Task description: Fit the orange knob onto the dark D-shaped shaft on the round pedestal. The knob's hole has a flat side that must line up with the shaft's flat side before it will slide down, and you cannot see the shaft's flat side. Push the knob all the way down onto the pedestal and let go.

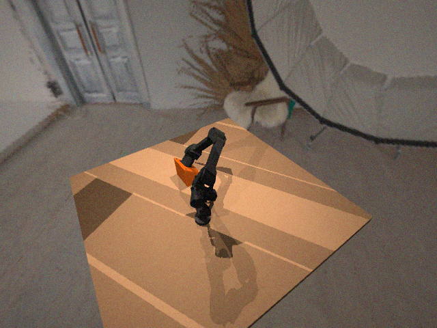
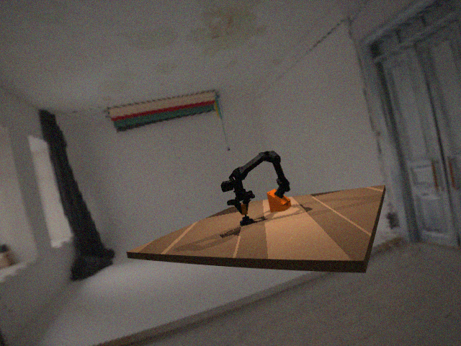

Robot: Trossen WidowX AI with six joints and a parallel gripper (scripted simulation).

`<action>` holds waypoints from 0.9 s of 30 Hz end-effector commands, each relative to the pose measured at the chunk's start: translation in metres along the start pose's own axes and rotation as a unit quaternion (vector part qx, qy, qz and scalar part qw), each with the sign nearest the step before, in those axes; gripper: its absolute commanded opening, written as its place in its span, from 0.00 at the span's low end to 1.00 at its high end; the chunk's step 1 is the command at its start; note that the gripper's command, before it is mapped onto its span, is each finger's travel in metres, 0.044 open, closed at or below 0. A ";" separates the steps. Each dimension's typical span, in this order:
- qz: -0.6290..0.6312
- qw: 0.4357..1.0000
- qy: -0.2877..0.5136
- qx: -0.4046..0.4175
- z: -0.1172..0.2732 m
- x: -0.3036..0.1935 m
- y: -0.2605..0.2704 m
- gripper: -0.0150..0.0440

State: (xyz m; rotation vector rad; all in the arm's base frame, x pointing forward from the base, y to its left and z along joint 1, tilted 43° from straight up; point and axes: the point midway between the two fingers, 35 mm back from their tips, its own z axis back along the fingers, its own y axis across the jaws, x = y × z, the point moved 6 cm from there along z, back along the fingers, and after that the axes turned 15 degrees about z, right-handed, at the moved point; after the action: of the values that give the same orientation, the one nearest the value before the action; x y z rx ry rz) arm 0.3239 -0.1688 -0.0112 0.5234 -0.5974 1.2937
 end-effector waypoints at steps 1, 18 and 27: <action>0.003 1.000 0.002 -0.002 0.002 -0.001 0.002 0.25; 0.003 1.000 0.002 -0.002 0.004 0.002 -0.001 0.25; 0.003 1.000 0.002 -0.002 0.003 0.001 -0.002 0.25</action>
State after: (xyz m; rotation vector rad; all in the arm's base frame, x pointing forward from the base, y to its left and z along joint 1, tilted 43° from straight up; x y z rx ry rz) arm 0.3249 -0.1682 -0.0084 0.5212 -0.5972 1.3020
